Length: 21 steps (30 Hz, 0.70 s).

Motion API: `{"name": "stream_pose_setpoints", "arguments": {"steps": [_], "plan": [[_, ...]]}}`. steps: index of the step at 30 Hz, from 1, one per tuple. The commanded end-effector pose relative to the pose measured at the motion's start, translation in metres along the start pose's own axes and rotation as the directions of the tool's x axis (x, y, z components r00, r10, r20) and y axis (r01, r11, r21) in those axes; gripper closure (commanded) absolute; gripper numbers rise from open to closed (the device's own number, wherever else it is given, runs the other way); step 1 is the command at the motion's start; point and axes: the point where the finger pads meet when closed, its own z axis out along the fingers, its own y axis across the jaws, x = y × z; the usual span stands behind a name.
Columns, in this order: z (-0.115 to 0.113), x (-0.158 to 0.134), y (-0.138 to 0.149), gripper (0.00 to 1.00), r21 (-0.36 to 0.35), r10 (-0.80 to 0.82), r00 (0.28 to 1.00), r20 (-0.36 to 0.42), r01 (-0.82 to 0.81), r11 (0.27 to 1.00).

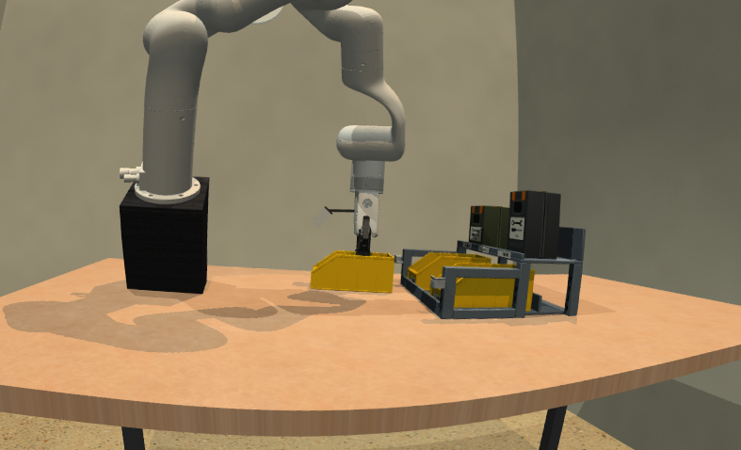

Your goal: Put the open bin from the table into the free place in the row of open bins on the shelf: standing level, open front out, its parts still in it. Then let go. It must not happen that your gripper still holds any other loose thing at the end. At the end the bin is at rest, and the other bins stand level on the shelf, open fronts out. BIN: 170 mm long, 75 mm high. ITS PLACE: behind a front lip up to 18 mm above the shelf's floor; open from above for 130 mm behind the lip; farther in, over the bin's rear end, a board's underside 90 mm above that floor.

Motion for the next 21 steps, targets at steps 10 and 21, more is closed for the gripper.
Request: {"name": "stream_pose_setpoints", "arguments": {"steps": [10, 21], "plan": [[-0.0032, -0.0016, 0.0011, 0.72, -0.003, 0.001, 1.000, 0.003, -0.001, 1.000], [-0.0038, -0.0016, 0.0011, 0.72, -0.003, 0.001, 1.000, 0.003, -0.001, 1.000]]}}
